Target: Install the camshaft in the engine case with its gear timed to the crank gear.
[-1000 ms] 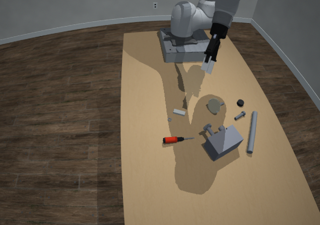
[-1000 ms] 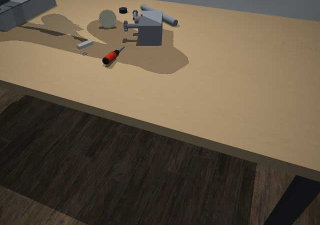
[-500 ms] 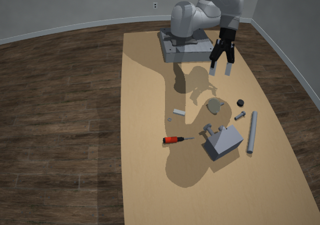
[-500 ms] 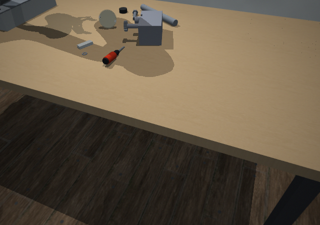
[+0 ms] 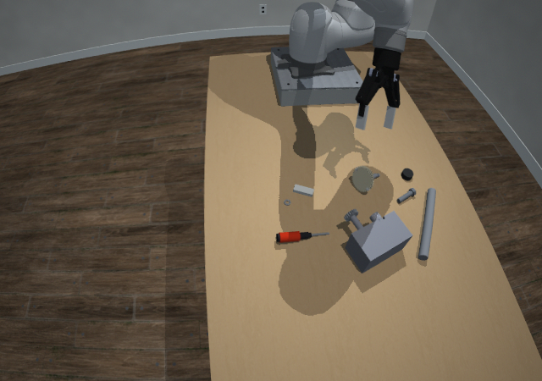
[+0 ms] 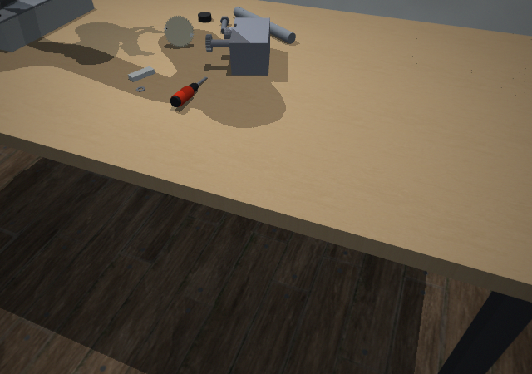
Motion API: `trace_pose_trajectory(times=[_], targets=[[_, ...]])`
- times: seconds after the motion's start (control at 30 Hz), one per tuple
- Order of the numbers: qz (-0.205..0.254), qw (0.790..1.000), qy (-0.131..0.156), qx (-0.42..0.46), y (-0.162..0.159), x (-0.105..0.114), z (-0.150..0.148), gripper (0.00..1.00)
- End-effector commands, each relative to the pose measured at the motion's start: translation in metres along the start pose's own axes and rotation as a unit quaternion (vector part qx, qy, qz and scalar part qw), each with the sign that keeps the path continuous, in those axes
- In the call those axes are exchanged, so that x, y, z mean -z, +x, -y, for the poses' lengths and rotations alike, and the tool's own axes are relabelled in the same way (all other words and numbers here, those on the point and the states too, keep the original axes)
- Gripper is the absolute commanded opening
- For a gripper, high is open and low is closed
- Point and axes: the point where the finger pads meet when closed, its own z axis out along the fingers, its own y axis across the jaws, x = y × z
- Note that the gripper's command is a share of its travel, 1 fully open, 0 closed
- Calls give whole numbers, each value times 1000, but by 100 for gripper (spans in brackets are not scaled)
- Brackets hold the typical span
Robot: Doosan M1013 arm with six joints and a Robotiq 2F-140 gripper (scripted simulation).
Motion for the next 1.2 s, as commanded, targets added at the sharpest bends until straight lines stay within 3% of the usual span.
trace_pose_trajectory(times=[0.0,0.57,1.07,1.1,1.17], targets=[[0,1000,3,-5,-1,-7,5,100],[0,1000,3,-5,-20,-55,26,100],[0,1000,3,-5,-25,-68,32,100],[0,1000,3,-5,-25,-68,32,21],[0,1000,3,-5,-25,-68,32,21]])
